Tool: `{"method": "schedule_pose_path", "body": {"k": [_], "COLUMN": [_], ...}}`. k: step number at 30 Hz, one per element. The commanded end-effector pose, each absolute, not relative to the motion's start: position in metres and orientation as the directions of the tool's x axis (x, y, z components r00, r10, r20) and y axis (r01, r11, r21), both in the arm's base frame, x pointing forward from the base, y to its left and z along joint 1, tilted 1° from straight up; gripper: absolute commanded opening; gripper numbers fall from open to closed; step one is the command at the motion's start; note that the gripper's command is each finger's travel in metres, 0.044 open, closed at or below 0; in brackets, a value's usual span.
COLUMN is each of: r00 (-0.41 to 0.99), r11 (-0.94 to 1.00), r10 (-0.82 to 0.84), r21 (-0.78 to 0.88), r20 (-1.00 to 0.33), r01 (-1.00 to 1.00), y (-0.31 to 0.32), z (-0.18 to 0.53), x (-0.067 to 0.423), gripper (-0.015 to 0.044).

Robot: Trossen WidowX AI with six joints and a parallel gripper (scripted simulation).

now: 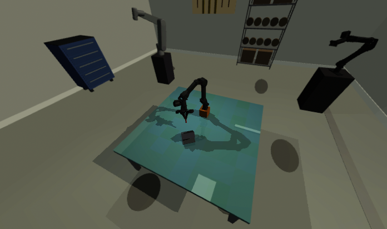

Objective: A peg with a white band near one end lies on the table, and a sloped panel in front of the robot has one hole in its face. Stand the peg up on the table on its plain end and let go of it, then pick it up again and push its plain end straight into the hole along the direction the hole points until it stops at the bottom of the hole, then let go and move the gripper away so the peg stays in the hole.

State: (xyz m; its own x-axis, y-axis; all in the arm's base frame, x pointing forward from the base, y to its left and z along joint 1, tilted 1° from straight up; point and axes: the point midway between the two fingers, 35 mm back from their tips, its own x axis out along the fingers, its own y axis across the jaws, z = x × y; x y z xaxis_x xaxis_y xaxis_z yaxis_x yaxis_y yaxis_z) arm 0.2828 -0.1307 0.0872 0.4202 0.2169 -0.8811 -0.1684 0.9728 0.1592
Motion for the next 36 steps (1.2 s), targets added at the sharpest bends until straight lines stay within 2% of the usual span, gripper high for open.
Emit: {"method": "schedule_pose_path", "body": {"k": [1,11,36], "r00": [0.459,0.528,0.56], "r11": [0.968,0.954,0.946], "r10": [0.245,0.298,0.324], "r21": [0.19,0.252,0.282], "r20": [-0.854,-0.795,-0.763], "r01": [-0.163,-0.16,-0.163], "y": [-0.128,-0.123,-0.107], "z": [0.092,0.102,0.076], "x": [0.291,0.304,0.336], "gripper": [0.0,0.0,0.0]}}
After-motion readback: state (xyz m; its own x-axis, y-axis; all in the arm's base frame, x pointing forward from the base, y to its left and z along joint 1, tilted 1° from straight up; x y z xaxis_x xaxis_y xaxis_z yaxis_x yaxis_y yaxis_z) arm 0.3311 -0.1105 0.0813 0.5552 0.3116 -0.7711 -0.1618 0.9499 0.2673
